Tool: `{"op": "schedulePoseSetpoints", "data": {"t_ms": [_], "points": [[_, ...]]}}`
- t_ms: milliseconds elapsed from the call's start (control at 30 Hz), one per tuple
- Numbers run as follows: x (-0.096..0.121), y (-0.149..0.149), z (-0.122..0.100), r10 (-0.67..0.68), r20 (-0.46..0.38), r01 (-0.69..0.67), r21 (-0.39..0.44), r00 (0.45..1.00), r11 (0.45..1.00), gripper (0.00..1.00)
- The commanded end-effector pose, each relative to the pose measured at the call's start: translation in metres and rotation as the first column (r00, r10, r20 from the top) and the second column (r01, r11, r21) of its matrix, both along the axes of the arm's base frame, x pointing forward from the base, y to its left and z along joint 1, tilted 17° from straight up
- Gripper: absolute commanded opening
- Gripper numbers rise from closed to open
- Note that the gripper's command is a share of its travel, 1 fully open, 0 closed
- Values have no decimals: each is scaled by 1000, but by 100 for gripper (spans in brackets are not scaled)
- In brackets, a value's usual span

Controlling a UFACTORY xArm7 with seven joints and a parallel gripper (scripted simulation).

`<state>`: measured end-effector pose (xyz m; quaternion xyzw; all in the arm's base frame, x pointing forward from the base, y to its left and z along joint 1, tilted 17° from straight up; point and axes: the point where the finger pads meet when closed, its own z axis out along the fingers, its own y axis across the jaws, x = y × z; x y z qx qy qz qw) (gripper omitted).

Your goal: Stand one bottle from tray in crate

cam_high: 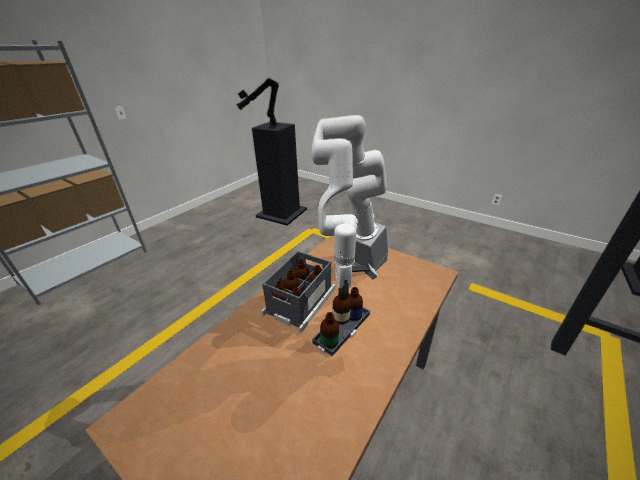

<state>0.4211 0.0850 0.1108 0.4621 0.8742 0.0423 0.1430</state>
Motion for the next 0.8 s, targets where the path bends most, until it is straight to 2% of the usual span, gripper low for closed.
{"op": "schedulePoseSetpoints", "data": {"t_ms": [0, 767], "points": [[-1, 1, 7, 1, 3, -1, 1, 1000, 1000, 0], [-6, 2, 24, 1, 3, -1, 1, 1000, 1000, 0]]}}
